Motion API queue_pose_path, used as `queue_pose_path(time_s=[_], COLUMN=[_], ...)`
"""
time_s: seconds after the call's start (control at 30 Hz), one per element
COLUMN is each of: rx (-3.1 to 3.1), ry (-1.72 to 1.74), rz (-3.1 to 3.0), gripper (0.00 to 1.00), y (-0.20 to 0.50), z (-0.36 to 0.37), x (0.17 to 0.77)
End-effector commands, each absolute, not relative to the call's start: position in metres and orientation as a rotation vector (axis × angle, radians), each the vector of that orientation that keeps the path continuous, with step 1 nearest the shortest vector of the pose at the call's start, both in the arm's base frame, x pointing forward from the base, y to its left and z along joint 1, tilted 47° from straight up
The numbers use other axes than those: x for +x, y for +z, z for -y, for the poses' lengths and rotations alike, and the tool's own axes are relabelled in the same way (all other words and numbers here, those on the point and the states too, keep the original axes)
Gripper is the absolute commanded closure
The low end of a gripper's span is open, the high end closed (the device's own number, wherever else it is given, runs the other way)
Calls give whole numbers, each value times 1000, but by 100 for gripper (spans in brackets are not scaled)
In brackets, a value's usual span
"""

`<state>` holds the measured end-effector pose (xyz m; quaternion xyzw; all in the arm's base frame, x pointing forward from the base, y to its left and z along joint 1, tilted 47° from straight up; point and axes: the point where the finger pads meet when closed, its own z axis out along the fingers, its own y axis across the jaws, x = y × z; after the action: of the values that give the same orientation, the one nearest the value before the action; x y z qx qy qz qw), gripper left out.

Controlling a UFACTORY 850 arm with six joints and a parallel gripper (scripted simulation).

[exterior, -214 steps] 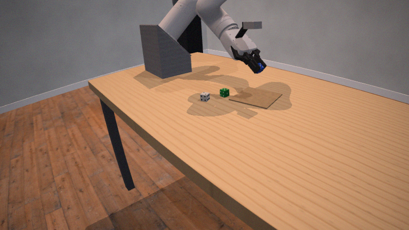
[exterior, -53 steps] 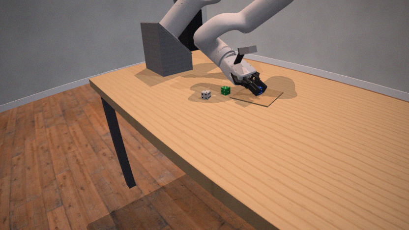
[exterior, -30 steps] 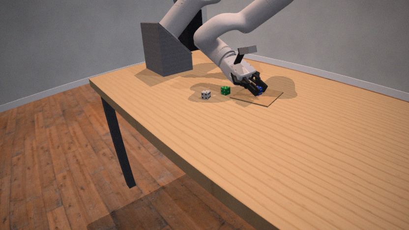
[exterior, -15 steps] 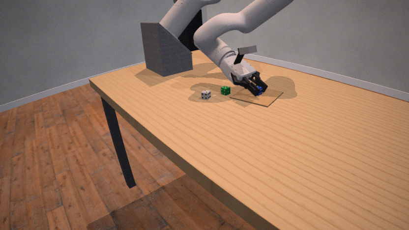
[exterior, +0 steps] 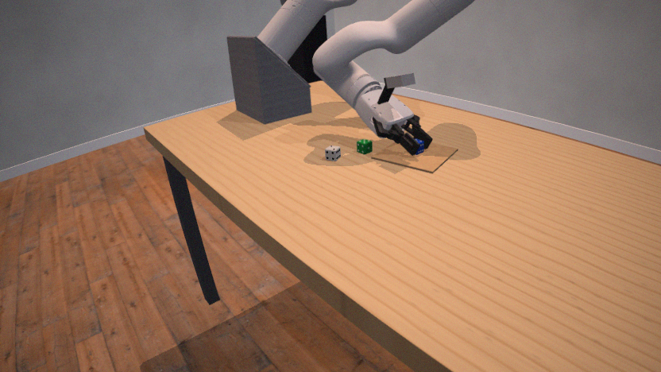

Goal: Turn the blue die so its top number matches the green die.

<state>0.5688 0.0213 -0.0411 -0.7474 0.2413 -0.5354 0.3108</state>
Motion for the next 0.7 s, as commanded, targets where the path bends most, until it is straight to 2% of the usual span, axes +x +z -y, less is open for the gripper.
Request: queue_pose_path(time_s=[0.0,0.67], rx=[-1973,-1973], ry=[-1415,-1415], rz=[-638,-638], gripper=[58,58], y=[-40,-29], z=[-20,-11], x=[565,522])
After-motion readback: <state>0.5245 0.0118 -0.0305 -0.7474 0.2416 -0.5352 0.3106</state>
